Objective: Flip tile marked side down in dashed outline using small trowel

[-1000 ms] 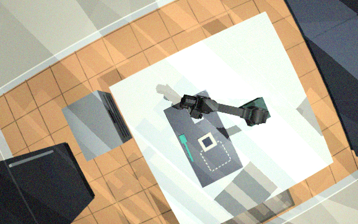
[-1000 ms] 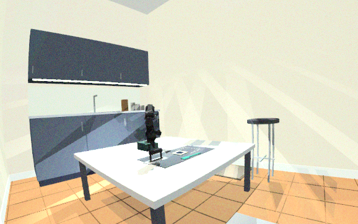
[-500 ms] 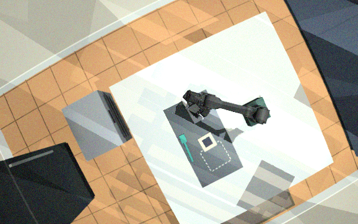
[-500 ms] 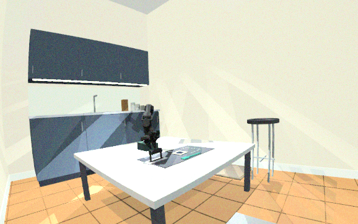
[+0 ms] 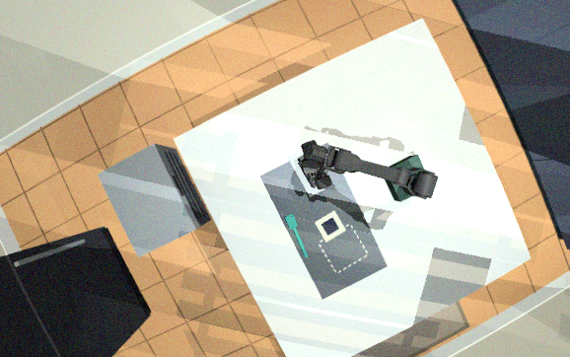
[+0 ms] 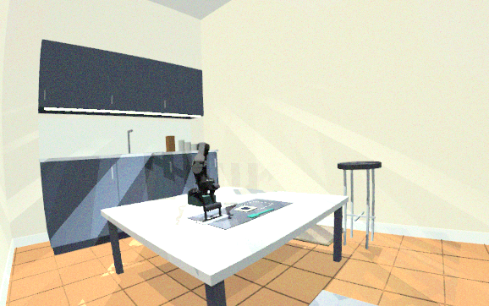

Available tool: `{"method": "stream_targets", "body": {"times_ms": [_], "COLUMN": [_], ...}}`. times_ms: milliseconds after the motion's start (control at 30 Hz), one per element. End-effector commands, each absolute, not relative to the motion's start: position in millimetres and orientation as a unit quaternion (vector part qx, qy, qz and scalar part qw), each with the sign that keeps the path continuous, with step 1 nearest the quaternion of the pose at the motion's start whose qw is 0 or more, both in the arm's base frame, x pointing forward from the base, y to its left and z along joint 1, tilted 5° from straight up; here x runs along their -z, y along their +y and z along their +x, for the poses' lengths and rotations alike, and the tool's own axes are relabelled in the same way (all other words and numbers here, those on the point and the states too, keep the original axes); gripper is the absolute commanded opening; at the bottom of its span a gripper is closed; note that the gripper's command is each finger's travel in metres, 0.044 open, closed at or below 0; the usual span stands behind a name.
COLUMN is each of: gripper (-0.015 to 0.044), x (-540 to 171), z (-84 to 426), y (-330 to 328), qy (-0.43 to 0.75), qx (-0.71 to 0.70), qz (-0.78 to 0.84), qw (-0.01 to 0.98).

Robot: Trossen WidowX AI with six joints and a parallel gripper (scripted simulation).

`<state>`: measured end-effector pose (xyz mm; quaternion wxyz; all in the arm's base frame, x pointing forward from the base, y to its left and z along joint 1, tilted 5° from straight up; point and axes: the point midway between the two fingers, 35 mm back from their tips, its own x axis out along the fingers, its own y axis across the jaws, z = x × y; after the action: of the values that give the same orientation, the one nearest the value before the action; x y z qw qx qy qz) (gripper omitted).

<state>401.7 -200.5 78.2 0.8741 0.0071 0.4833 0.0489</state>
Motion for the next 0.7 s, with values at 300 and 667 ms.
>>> {"method": "stream_targets", "body": {"times_ms": [300,667], "gripper": [0.0300,0.0300], "x": [-70,-65], "z": [394,386], "y": [-193,-186], "qy": [0.433,0.382], "qx": [0.039,0.090], "qz": [0.218,0.388], "qw": [0.874,0.834]}}
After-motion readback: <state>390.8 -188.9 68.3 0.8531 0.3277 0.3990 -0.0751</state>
